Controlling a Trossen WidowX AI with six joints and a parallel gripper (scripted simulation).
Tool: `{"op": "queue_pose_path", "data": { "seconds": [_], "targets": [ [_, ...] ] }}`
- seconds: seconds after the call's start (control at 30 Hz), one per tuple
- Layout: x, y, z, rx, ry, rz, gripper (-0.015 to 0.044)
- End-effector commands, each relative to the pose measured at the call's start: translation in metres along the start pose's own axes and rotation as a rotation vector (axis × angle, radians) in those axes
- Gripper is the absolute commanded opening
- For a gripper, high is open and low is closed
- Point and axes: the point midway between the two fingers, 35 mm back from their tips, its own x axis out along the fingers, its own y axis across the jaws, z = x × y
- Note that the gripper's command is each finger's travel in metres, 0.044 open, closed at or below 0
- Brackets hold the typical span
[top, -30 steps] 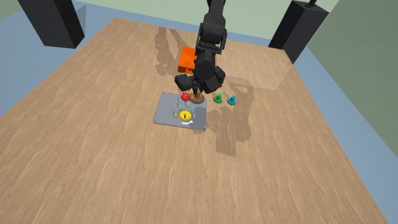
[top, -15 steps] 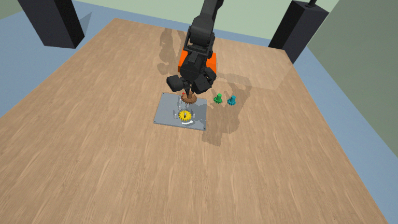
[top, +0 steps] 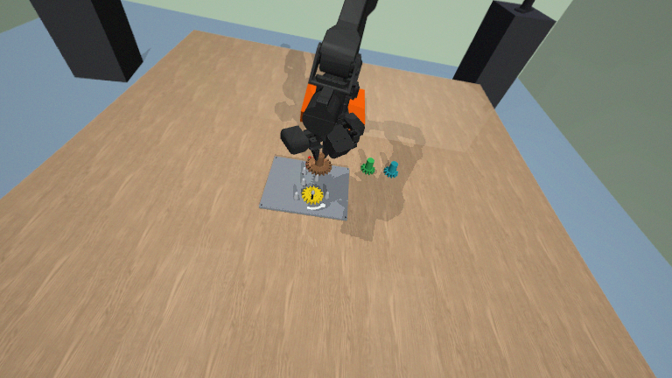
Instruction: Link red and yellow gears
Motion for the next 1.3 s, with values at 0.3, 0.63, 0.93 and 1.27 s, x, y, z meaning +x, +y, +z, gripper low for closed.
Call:
{"op": "queue_pose_path", "data": {
  "seconds": [0.3,0.63,0.93,1.27],
  "targets": [
    [0.004,0.0,0.001,-0.045,-0.002,-0.001,0.0],
    [0.019,0.0,0.0,-0.139,-0.002,-0.001,0.0],
    [0.032,-0.001,0.001,-0.072,-0.002,-0.001,0.0],
    [0.042,0.0,0.0,0.104,-0.002,0.0,0.0]
  ]
}}
